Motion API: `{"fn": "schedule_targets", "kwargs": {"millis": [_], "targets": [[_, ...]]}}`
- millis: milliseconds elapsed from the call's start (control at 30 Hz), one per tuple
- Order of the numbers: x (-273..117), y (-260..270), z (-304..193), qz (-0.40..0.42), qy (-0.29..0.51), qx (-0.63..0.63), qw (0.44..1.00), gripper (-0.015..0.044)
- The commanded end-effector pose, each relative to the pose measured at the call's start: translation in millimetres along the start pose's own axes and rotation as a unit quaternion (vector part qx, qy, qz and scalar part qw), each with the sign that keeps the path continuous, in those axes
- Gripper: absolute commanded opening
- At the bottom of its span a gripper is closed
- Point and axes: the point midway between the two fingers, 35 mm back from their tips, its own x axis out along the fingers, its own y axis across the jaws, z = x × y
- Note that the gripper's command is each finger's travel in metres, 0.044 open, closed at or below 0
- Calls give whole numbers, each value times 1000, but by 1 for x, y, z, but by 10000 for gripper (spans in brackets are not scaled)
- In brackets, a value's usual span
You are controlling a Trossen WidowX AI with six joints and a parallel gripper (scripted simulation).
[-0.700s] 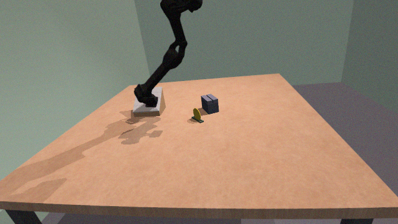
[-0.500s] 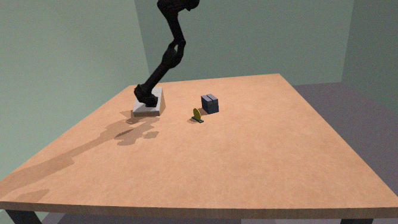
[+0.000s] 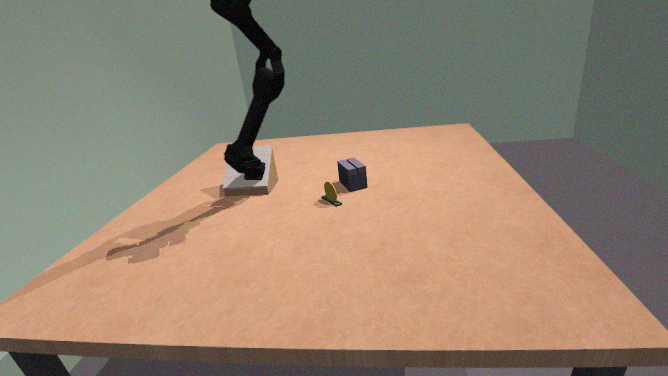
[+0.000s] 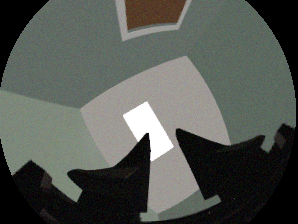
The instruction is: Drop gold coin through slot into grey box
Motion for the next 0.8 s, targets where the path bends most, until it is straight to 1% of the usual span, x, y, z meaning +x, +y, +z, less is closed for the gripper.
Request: {"fn": "schedule_targets", "kwargs": {"millis": [0,100,200,367,567,767], "targets": [[-8,69,11,90,-10,112,990,161],[-19,117,25,158,-14,202,966,161],[-36,160,45,224,-15,288,931,161],[-72,218,91,328,-11,426,843,161],[-125,258,161,442,-3,564,698,161],[-189,261,243,550,5,656,517,161]]}}
